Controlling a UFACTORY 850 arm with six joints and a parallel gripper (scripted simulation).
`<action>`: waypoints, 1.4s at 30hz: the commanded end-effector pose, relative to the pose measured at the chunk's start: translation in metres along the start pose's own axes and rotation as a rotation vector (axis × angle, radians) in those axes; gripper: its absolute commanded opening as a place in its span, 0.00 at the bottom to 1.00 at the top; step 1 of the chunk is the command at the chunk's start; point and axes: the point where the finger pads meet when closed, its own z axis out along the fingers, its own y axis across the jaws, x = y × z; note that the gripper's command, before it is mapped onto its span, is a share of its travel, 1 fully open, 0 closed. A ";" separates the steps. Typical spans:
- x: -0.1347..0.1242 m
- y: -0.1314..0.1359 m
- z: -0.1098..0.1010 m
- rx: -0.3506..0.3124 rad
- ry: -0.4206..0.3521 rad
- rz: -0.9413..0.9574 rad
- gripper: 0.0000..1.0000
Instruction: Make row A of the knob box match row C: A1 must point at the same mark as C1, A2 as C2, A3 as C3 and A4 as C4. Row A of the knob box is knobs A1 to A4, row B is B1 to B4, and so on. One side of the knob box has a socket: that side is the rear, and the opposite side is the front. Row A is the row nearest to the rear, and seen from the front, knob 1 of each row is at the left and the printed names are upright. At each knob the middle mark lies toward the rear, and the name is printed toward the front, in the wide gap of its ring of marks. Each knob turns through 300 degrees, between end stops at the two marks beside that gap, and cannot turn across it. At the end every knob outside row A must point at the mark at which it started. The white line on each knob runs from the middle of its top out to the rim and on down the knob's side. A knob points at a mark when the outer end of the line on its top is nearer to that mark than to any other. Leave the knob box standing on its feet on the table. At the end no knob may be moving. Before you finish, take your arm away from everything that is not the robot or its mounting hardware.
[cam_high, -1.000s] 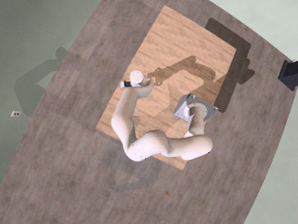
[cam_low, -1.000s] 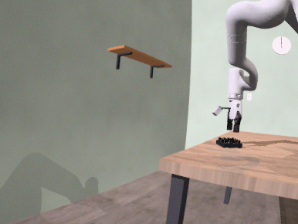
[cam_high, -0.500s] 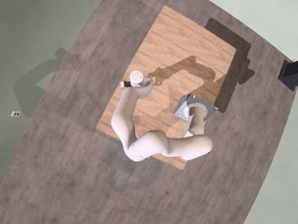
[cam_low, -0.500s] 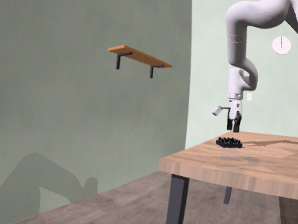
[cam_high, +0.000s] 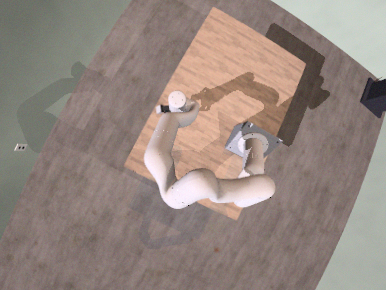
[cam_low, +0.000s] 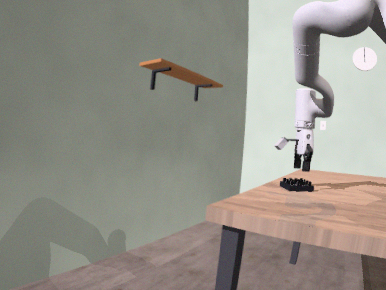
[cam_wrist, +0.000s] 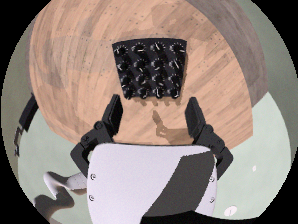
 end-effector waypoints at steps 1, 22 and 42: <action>0.001 0.000 -0.001 -0.001 0.001 -0.001 1.00; -0.004 0.001 -0.001 0.007 0.002 0.000 1.00; -0.036 0.002 0.000 0.007 0.002 0.000 1.00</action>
